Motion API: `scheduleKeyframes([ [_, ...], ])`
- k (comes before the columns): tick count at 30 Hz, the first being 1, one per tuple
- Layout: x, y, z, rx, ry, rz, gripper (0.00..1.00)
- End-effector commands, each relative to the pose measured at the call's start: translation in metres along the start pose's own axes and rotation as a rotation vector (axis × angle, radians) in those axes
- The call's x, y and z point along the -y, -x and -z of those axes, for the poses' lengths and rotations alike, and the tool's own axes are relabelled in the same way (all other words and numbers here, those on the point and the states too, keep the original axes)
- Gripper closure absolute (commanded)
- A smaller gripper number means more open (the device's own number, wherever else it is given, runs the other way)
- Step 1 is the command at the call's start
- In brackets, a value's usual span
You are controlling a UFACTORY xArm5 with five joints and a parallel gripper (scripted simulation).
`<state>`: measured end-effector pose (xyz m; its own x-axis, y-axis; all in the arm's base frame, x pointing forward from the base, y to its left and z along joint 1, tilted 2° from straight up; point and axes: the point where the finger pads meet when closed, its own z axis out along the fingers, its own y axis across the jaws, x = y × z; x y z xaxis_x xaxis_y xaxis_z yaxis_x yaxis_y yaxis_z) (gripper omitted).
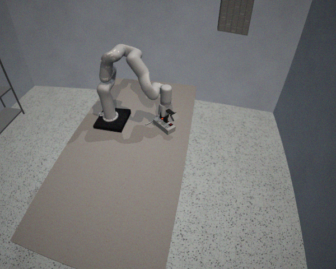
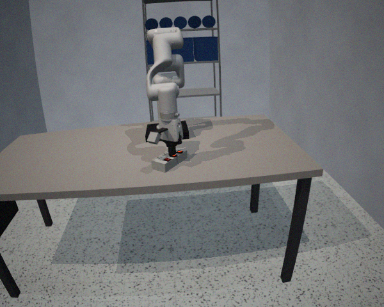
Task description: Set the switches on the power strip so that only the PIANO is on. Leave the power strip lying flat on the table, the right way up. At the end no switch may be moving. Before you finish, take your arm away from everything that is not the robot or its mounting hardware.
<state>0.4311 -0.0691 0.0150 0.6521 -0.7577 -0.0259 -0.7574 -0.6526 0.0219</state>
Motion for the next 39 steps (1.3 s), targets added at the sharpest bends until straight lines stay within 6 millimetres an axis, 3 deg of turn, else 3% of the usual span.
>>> scheduleKeyframes([
  [1,0.000,0.000,0.001,0.000,0.000,0.000,1.00],
  [19,0.001,0.000,0.037,0.000,0.000,0.000,1.00],
  [39,0.001,0.000,0.038,0.000,0.000,0.000,1.00],
])
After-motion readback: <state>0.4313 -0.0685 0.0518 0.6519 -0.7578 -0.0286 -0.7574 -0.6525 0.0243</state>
